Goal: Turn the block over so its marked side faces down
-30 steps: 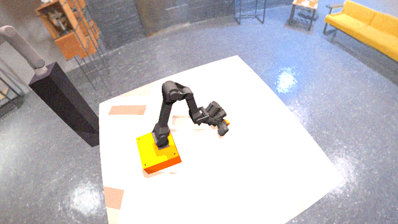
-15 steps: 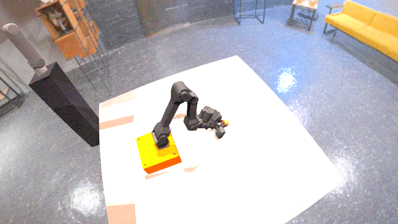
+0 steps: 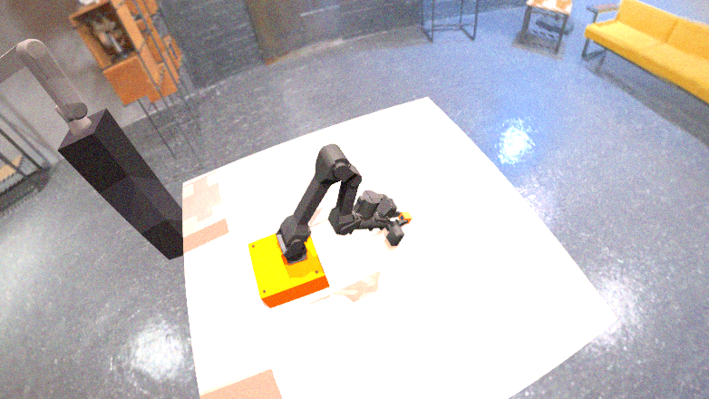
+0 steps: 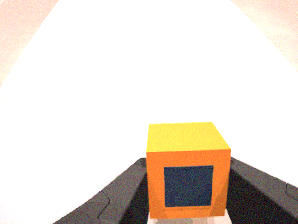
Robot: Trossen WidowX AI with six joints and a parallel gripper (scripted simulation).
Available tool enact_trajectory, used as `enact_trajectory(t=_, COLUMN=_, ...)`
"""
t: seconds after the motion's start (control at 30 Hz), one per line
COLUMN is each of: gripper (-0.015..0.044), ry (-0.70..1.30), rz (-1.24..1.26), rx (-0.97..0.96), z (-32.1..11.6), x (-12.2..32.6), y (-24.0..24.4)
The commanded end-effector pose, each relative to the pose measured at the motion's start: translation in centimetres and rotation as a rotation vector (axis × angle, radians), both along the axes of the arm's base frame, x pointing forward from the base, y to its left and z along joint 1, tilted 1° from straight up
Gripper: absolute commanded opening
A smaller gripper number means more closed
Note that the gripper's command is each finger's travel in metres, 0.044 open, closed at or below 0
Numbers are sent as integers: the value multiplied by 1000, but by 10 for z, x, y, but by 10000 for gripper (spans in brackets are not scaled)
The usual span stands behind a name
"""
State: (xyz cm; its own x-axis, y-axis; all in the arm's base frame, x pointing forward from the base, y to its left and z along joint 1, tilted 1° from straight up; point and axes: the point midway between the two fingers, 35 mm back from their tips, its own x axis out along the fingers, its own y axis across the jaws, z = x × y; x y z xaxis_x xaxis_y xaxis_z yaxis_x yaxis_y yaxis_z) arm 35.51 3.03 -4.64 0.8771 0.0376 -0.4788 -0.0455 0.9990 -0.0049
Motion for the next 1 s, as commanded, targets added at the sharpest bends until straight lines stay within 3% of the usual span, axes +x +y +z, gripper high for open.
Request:
enact_trajectory(t=0.0, gripper=0, ry=-6, rz=-2, rx=-8, z=1, x=0, y=-1)
enact_trajectory(t=0.17, gripper=0, ry=-6, rz=-2, rx=-8, z=1, x=0, y=-1)
enact_trajectory(t=0.73, gripper=440, ry=-6, rz=-2, rx=-8, z=1, x=0, y=-1)
enact_trajectory(t=0.97, gripper=440, ry=-6, rz=-2, rx=-8, z=1, x=0, y=-1)
